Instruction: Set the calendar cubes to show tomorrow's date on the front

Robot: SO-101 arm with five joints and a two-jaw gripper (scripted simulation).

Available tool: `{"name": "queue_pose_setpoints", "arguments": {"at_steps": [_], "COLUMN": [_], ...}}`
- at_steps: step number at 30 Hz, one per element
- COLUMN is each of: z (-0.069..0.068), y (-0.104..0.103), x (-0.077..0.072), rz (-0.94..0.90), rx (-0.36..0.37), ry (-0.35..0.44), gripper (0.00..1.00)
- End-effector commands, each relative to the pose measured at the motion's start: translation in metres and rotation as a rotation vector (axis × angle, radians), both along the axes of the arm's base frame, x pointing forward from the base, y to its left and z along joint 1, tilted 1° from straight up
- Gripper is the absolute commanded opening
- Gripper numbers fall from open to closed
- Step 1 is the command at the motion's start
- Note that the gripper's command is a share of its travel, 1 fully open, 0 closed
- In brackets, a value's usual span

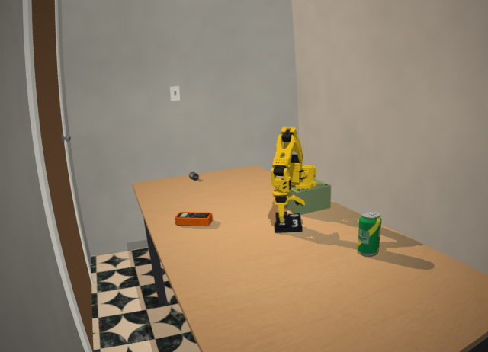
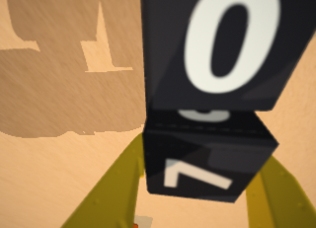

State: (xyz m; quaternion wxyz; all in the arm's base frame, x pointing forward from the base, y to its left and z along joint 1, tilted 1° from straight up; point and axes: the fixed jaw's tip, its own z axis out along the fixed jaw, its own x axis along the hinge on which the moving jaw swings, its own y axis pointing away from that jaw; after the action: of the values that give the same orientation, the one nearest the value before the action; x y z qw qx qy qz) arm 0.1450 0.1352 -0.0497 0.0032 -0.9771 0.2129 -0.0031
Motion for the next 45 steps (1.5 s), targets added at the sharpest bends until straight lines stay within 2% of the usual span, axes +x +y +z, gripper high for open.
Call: {"name": "queue_pose_setpoints", "arguments": {"at_steps": [1,25,28,35,45], "z": [-0.0052,-0.008,-0.008,-0.008,-0.008], "y": [-0.0032,-0.0032,-0.0032,-0.0032,-0.0032], "x": [-0.0013,-0.0013,-0.0013,-0.0013,-0.0013], "rz": [0.0,0.0,0.0,0.0,0.0], "rx": [-0.008,-0.008,-0.008,-0.008,-0.008], "ry": [0.011,0.01,0.01,0.01,0.011], "gripper": [0.0,0.0,0.05,0.23,0.24]}}
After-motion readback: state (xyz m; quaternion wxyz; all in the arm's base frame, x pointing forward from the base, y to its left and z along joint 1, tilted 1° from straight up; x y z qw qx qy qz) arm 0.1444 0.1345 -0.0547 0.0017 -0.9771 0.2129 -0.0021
